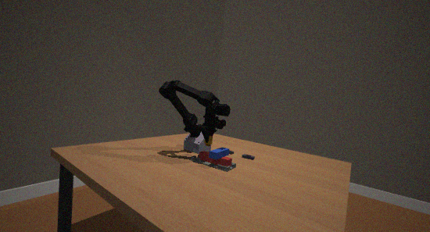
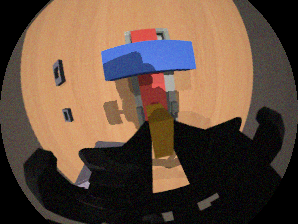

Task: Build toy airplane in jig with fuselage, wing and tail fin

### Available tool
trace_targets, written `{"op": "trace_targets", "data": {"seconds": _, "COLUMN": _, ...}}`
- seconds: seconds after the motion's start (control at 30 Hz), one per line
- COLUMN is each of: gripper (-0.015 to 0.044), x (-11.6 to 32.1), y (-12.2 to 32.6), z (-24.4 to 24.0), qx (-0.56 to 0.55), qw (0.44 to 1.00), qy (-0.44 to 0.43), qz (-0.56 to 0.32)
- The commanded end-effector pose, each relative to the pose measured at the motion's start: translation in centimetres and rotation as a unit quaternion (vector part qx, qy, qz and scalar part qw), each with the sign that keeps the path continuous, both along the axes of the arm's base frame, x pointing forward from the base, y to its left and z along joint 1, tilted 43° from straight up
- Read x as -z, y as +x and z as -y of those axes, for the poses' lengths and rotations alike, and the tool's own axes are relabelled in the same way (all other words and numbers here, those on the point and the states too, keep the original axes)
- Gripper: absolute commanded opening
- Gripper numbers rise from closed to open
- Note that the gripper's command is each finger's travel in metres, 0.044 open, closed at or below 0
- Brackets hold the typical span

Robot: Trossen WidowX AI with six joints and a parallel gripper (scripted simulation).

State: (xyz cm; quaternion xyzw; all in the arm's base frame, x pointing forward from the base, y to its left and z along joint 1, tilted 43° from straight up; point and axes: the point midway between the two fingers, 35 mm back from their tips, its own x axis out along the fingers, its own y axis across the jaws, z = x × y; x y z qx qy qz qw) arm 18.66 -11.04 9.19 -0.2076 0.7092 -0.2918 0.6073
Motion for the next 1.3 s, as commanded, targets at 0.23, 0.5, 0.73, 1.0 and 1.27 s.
{"op": "trace_targets", "data": {"seconds": 0.23, "gripper": 0.0065, "x": -0.3, "y": -0.6, "z": 0.6, "qx": -0.003, "qw": 1.000, "qy": -0.005, "qz": -0.004}}
{"op": "trace_targets", "data": {"seconds": 0.5, "gripper": 0.0065, "x": -0.3, "y": -0.6, "z": 0.6, "qx": -0.003, "qw": 1.000, "qy": -0.005, "qz": -0.004}}
{"op": "trace_targets", "data": {"seconds": 0.73, "gripper": 0.0065, "x": -0.3, "y": -0.6, "z": 0.6, "qx": -0.003, "qw": 1.000, "qy": -0.005, "qz": -0.004}}
{"op": "trace_targets", "data": {"seconds": 1.0, "gripper": 0.0065, "x": 0.0, "y": -0.6, "z": 1.1, "qx": -0.003, "qw": 1.000, "qy": -0.005, "qz": -0.004}}
{"op": "trace_targets", "data": {"seconds": 1.27, "gripper": 0.0065, "x": 1.0, "y": -0.8, "z": 1.9, "qx": -0.003, "qw": 1.000, "qy": -0.005, "qz": -0.004}}
